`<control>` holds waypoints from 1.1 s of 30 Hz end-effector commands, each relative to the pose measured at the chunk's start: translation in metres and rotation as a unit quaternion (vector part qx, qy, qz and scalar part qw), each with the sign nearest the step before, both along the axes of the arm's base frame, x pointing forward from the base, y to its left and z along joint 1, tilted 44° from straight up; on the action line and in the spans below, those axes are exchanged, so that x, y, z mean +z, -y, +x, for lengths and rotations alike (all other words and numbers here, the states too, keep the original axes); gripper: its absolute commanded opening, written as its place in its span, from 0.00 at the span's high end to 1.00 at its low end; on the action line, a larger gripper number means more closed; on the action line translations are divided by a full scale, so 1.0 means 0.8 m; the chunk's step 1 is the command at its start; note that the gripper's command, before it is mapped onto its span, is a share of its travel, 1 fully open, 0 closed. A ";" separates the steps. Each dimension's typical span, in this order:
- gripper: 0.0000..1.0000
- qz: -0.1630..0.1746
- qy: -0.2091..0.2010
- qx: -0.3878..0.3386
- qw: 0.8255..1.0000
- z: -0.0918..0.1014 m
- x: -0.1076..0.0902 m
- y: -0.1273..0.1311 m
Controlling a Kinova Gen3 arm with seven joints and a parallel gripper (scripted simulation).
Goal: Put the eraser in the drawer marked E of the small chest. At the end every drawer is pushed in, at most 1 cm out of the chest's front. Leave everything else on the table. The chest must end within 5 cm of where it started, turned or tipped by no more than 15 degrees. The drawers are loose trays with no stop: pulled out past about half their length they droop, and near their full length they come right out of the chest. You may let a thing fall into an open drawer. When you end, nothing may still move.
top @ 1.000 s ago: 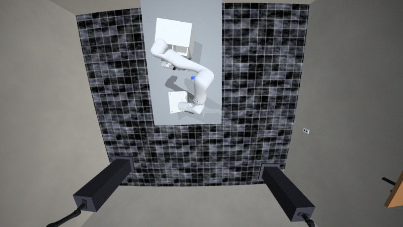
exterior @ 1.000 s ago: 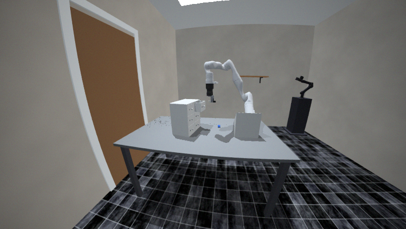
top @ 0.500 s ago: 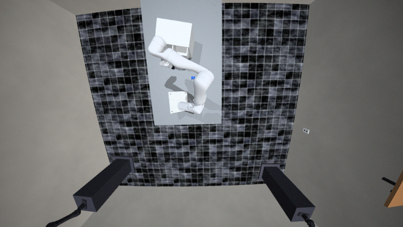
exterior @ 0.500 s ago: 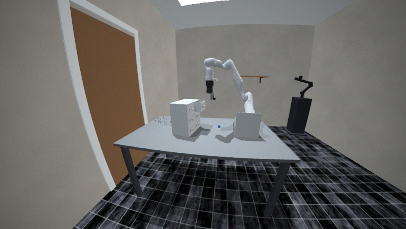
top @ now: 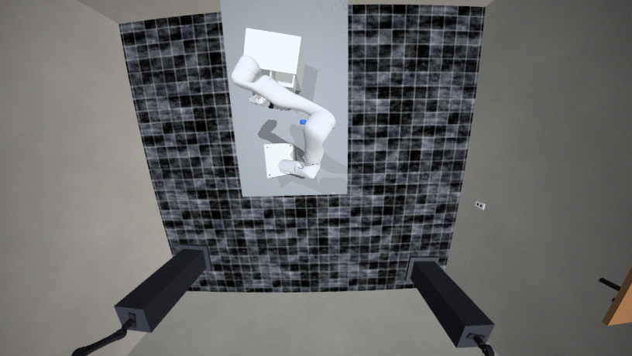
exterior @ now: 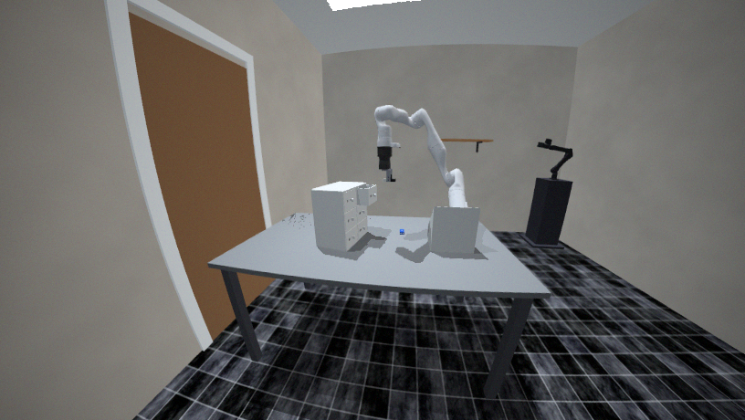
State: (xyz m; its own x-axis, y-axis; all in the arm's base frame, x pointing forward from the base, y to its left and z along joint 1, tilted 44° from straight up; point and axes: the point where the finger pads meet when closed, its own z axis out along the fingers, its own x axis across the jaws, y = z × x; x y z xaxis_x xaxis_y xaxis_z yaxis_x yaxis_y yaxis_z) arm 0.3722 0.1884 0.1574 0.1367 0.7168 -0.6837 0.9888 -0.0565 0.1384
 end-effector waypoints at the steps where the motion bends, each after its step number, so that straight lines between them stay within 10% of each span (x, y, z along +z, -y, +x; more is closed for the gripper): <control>1: 0.55 0.001 0.001 0.001 1.000 0.000 0.000 -0.001; 33: 0.55 -0.008 0.047 0.044 0.998 -0.001 0.000 0.000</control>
